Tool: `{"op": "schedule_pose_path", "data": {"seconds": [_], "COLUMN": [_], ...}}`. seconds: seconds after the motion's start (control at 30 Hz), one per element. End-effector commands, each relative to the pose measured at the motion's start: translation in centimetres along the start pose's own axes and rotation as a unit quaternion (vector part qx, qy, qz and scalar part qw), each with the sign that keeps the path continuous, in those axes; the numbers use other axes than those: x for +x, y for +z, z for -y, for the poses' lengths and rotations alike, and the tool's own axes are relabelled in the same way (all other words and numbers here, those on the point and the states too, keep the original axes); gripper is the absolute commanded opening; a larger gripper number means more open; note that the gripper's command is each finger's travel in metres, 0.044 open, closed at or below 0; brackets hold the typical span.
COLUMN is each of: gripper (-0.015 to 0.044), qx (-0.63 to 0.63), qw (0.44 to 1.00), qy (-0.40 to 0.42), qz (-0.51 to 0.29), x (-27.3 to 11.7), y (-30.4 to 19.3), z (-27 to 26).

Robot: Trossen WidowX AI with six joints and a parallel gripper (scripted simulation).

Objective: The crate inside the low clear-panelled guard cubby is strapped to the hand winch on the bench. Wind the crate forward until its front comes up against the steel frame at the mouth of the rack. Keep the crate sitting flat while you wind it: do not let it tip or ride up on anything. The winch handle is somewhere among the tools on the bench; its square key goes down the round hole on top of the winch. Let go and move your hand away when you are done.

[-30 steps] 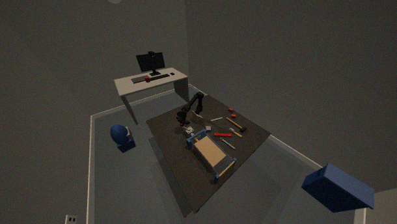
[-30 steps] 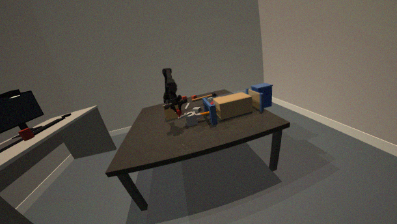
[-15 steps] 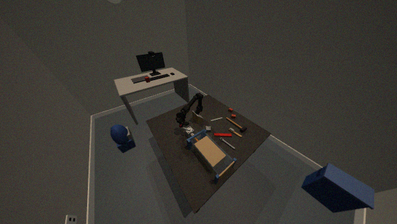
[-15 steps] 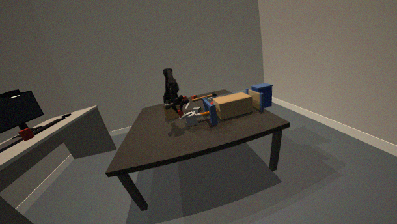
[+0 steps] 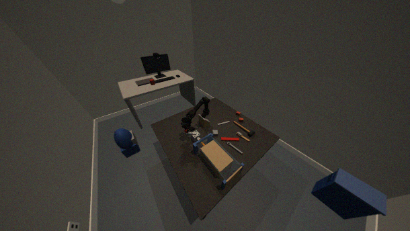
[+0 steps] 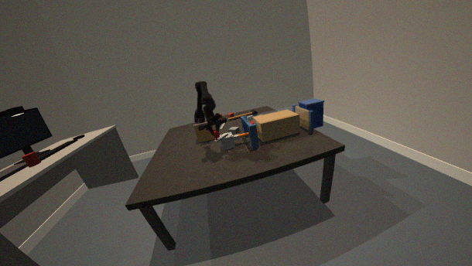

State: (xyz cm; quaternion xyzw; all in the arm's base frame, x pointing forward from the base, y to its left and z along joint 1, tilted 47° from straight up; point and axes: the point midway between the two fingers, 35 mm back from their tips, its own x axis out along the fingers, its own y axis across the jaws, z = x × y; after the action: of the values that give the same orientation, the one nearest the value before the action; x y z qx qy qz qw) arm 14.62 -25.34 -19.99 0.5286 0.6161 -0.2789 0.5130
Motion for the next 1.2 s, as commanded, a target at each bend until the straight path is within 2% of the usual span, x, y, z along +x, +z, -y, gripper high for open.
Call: {"op": "schedule_pose_path", "data": {"seconds": [0.0,1.17], "gripper": [0.0000,0.0000], "qx": [-0.009,-0.010], "qw": [1.000,1.000], "qy": [0.011,0.014], "qz": [0.008,0.008], "x": [0.6,1.6], "y": [1.1,3.5], "z": [-1.5,-5.9]}}
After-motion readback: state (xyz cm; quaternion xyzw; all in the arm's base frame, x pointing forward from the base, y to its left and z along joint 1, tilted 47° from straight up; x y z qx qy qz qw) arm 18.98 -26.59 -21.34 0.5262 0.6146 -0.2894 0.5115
